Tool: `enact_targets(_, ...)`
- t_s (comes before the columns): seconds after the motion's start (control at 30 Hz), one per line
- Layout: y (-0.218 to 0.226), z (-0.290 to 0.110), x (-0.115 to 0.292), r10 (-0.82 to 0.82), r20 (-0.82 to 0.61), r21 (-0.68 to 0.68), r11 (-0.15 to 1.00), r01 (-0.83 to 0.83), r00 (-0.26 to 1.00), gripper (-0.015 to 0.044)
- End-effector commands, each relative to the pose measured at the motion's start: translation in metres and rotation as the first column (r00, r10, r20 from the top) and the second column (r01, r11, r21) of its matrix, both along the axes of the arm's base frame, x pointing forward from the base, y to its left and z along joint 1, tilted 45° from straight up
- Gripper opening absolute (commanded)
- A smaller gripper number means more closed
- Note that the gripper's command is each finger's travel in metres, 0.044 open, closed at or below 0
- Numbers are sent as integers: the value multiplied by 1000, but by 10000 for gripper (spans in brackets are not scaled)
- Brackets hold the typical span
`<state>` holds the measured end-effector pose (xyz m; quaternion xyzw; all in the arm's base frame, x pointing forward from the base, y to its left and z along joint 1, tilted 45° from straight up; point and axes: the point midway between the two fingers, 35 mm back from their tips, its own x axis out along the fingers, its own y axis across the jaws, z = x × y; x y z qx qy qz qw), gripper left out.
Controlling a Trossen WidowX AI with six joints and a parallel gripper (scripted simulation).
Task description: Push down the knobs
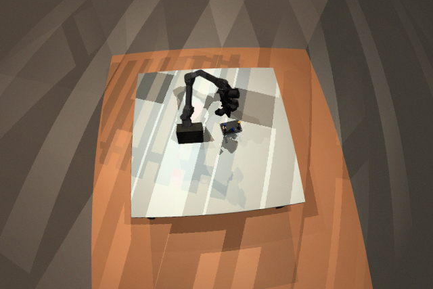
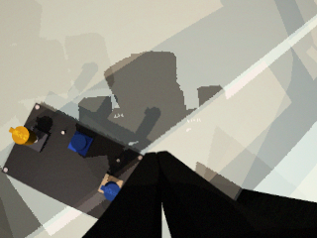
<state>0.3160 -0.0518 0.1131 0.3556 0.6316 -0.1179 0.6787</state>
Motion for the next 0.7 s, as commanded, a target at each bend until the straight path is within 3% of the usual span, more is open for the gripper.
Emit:
enact_targets(0.0, 15, -14, -3, 99, -21, 59, 993, -98, 995, 0)
enact_targets(0.37, 60, -49, -12, 389, 16, 262, 888, -379, 921, 0)
enact_targets(0.67, 92, -70, -23, 536, 112, 403, 745, -531, 837, 0)
